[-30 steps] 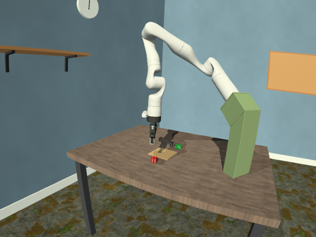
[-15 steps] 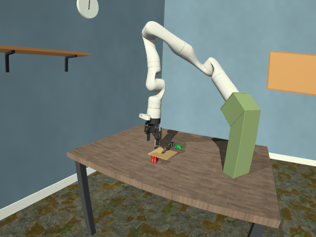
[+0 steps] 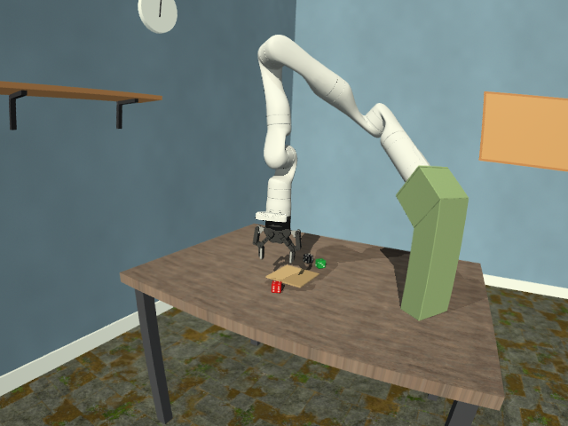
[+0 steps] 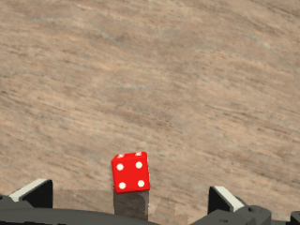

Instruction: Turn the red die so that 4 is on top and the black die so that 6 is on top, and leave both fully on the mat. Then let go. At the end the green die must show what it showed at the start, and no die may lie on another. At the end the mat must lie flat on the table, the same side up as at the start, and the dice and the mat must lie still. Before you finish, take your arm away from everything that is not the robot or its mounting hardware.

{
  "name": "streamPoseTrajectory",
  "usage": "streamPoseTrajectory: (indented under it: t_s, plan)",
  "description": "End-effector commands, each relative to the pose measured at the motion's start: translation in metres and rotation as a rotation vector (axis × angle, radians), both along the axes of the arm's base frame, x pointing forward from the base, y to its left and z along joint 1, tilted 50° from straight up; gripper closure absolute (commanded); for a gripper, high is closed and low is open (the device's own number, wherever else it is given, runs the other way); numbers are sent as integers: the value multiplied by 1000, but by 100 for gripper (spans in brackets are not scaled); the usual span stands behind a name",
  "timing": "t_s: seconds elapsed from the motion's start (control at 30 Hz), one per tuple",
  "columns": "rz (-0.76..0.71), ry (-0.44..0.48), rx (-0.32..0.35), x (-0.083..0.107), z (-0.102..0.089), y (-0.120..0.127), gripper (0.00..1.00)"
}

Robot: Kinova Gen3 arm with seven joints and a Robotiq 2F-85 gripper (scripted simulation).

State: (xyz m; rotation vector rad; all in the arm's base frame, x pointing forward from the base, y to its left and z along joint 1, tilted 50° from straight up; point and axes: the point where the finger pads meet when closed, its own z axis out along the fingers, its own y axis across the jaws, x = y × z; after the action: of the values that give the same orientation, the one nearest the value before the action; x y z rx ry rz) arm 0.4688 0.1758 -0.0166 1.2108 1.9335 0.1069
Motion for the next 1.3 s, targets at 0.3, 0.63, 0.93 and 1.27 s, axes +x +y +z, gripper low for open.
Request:
streamPoseTrajectory:
  t_s: [0.3, 0.63, 0.93, 1.27]
  plan:
    - [90, 46, -115, -1, -3, -4, 0]
    - [90, 46, -115, -1, -3, -4, 54]
    - [90, 46, -115, -1, -3, -4, 54]
    - [90, 46, -115, -1, -3, -4, 54]
